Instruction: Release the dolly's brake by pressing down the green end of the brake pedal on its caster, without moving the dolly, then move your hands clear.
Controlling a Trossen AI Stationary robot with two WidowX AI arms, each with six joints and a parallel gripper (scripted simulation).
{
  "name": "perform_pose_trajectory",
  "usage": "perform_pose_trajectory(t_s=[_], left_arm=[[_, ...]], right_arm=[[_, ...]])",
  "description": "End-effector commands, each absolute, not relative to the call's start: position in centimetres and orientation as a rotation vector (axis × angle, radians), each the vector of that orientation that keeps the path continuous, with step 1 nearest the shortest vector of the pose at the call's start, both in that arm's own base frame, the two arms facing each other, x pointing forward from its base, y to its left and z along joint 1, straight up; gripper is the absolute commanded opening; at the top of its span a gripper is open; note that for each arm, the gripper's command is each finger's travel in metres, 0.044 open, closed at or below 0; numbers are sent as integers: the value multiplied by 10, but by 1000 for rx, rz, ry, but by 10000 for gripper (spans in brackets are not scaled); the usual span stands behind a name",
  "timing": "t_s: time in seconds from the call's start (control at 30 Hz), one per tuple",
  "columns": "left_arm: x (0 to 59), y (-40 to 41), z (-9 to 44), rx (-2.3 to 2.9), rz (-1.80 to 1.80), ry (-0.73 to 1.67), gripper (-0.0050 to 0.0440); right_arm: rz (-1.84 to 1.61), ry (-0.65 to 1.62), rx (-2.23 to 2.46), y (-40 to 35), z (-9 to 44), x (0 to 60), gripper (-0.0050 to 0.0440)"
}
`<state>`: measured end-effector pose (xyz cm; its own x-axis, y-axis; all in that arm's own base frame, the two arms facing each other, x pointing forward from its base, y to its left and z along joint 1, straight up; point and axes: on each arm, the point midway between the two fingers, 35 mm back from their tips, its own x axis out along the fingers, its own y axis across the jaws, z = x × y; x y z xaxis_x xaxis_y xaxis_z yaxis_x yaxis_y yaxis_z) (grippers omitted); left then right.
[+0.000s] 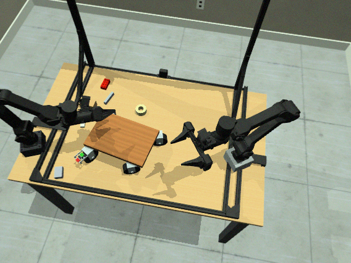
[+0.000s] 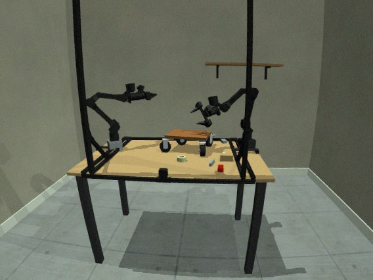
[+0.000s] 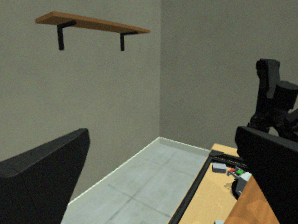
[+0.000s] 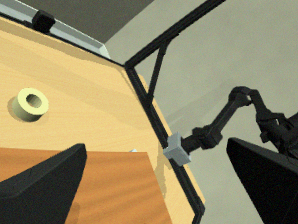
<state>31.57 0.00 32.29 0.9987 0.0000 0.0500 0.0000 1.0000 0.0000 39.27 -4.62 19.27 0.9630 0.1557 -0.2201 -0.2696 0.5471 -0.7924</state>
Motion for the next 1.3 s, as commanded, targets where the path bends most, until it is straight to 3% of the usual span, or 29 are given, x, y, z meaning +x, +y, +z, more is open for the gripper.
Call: perform_pose_trajectory(t_s=[0.0, 0.53, 0.7, 1.03, 1.1, 1.2, 1.27], left_arm=[[316, 0, 323, 0, 0, -50, 440], [316, 0, 323, 0, 0, -50, 440], [310, 14, 328, 3, 1, -46, 440], [268, 62, 352, 11, 4, -26, 440], [268, 62, 352, 11, 4, -26, 440], [253, 71, 358, 10, 5, -20, 440], [241, 74, 362, 9, 6, -16, 440]], right_arm=[[253, 129, -960, -46, 193, 393, 440], [253, 129, -960, -46, 193, 393, 440], [252, 218, -933, -56, 183, 395, 320], [254, 627, -806, -99, 143, 382, 80], [254, 627, -806, -99, 143, 382, 80], [262, 754, -765, -109, 133, 371, 8], [267, 838, -737, -116, 127, 362, 0]])
